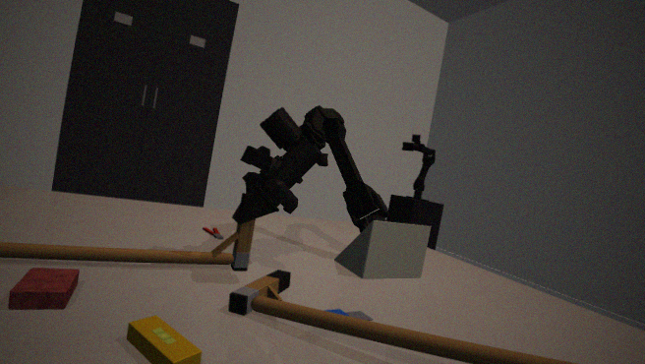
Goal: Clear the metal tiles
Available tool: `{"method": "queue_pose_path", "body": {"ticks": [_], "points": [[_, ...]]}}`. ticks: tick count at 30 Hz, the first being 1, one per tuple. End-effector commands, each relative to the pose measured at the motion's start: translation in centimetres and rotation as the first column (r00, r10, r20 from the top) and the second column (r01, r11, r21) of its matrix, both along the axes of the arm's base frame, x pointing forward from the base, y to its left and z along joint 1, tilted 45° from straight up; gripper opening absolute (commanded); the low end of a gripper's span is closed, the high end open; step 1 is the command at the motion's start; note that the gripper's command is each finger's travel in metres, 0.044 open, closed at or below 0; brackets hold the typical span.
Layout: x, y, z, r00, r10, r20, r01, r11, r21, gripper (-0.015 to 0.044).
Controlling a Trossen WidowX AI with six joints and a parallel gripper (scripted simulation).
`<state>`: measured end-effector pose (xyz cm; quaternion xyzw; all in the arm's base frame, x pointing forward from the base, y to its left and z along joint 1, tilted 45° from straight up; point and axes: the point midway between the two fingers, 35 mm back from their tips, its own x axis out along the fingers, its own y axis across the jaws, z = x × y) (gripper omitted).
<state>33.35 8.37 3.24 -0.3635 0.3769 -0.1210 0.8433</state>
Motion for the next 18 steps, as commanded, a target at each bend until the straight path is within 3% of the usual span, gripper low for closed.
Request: {"method": "queue_pose_path", "body": {"ticks": [1, 18], "points": [[0.9, 0.3, 0.3, 1.0, 0.006, 0.007, -0.006, 1.0, 0.005, 0.0], [3.6, 0.3, 0.5, 1.0, 0.005, 0.015, -0.005, 1.0, 0.004, 0.0]]}}
